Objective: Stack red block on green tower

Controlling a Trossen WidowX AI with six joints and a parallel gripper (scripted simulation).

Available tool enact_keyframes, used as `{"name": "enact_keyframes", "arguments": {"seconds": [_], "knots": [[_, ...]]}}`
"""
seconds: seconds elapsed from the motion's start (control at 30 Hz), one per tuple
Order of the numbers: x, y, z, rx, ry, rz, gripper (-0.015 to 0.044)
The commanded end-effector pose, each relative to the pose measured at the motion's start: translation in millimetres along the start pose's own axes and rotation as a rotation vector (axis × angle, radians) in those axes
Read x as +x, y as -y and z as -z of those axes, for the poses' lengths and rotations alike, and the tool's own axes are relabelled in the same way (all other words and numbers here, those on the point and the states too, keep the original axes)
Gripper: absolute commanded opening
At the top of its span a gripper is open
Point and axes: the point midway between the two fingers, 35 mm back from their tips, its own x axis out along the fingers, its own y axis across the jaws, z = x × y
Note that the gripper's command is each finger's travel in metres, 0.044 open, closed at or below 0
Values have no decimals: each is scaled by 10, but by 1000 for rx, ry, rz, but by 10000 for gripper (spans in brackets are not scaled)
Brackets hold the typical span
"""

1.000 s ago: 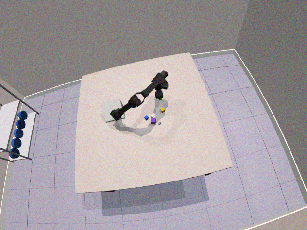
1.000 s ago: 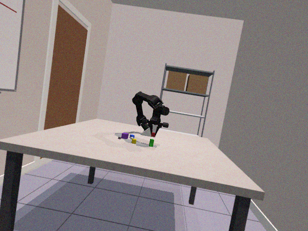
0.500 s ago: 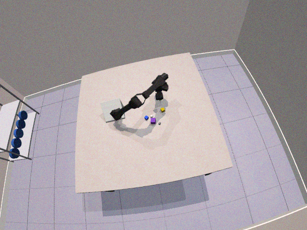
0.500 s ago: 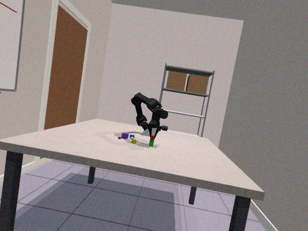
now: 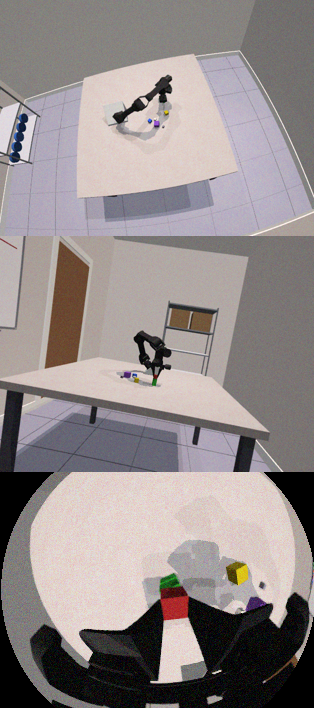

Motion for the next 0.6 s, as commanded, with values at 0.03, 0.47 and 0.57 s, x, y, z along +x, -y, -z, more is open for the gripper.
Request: {"name": "enact_keyframes", "arguments": {"seconds": [0.03,0.47,0.57], "knots": [[3,-1,0,0,0,0,105],[3,-1,0,0,0,0,440],[3,-1,0,0,0,0,440]]}}
